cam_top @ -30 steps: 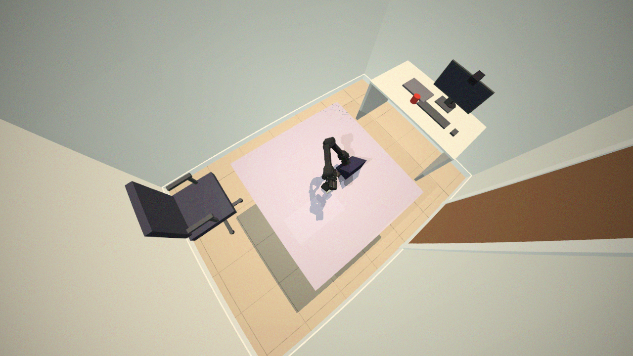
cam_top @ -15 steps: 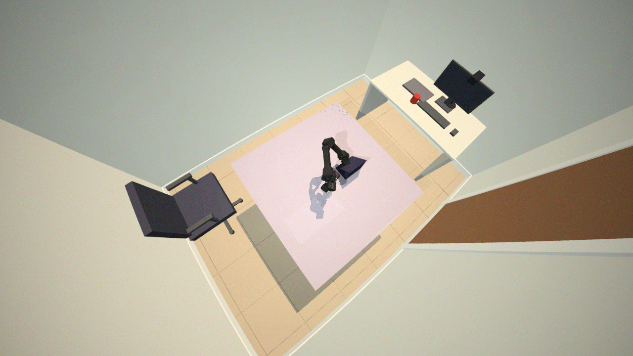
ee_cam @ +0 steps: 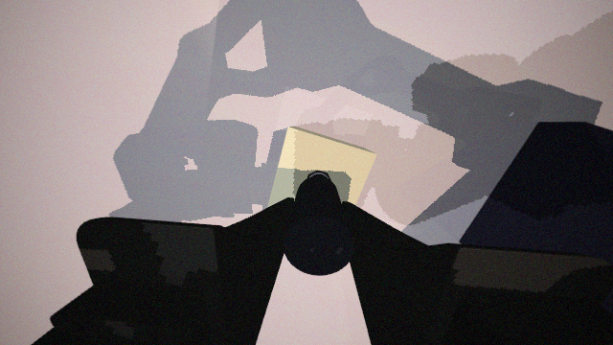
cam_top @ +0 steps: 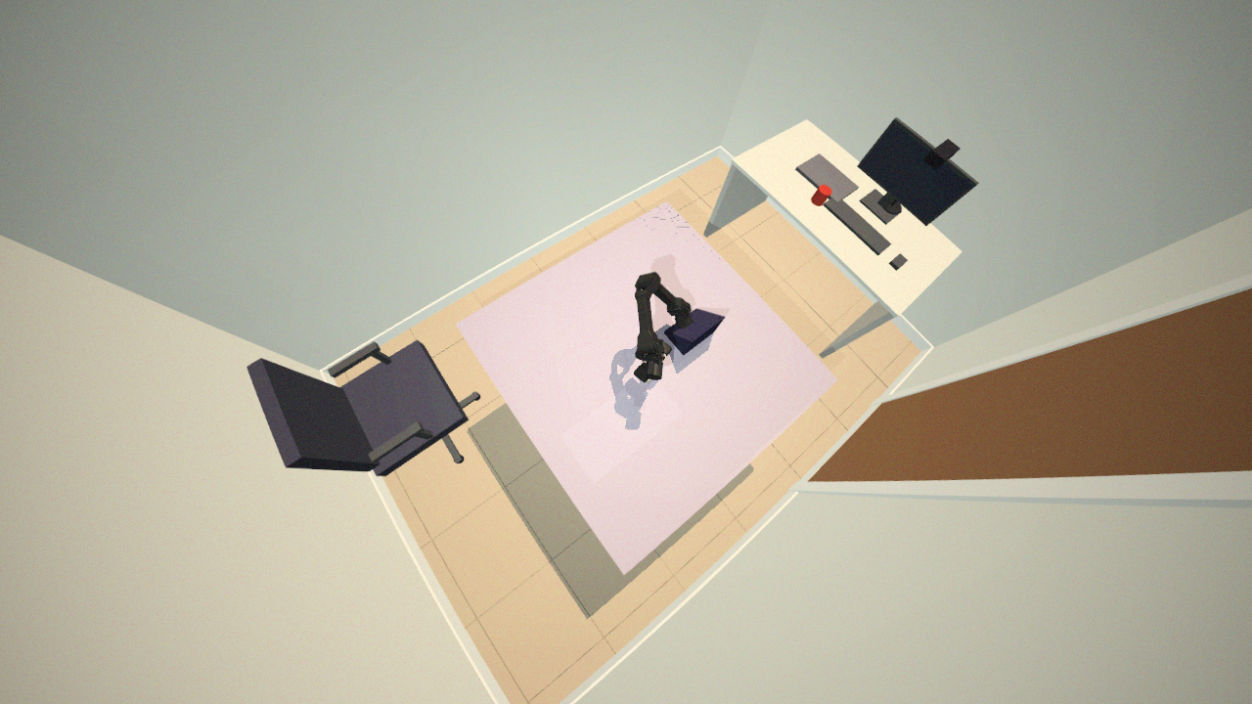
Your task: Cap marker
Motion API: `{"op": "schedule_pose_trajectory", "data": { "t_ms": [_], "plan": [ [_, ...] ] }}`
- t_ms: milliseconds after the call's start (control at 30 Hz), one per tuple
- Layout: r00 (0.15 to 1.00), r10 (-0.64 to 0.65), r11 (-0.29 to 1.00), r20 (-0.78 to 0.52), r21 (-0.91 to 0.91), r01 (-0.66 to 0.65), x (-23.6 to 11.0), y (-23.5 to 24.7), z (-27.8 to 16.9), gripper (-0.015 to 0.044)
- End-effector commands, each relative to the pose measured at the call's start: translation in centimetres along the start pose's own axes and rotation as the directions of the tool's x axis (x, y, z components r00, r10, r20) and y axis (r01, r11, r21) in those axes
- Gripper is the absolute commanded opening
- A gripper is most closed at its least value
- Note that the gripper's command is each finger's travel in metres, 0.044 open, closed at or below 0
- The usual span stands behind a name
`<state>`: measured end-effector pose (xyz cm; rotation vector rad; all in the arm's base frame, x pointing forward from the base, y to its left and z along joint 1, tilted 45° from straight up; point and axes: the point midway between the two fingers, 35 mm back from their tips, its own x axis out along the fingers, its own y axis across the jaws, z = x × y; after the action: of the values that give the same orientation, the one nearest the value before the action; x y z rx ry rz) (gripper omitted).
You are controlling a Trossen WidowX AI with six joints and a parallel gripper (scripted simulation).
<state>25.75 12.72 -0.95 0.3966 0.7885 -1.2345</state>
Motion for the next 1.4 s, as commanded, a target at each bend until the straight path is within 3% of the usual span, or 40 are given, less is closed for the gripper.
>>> {"op": "schedule_pose_trajectory", "data": {
  "t_ms": [0, 367, 933, 1000, 1200, 1300, 1367],
  "plan": [
    [1.000, -0.001, 1.000, 0.006, -0.010, 0.002, 0.6, -0.1, 0.0, 0.0000],
    [1.000, -0.001, 1.000, 0.006, -0.010, 0.002, 0.7, -0.1, 0.0, 0.0000],
    [1.000, -0.003, 1.000, 0.002, -0.002, 0.003, 0.7, -0.1, 0.0, 0.0440],
    [1.000, -0.003, 1.000, 0.001, -0.003, 0.003, -0.1, 0.0, 0.0, 0.0440],
    [1.000, -0.003, 1.000, -0.001, -0.003, 0.003, -6.6, -0.1, -0.1, 0.0440],
    [1.000, -0.003, 1.000, -0.001, -0.003, 0.003, -6.8, -0.1, -0.1, 0.0440],
    [1.000, -0.003, 0.998, 0.000, -0.065, 0.003, -6.8, -0.1, -0.1, 0.0387]
  ]
}}
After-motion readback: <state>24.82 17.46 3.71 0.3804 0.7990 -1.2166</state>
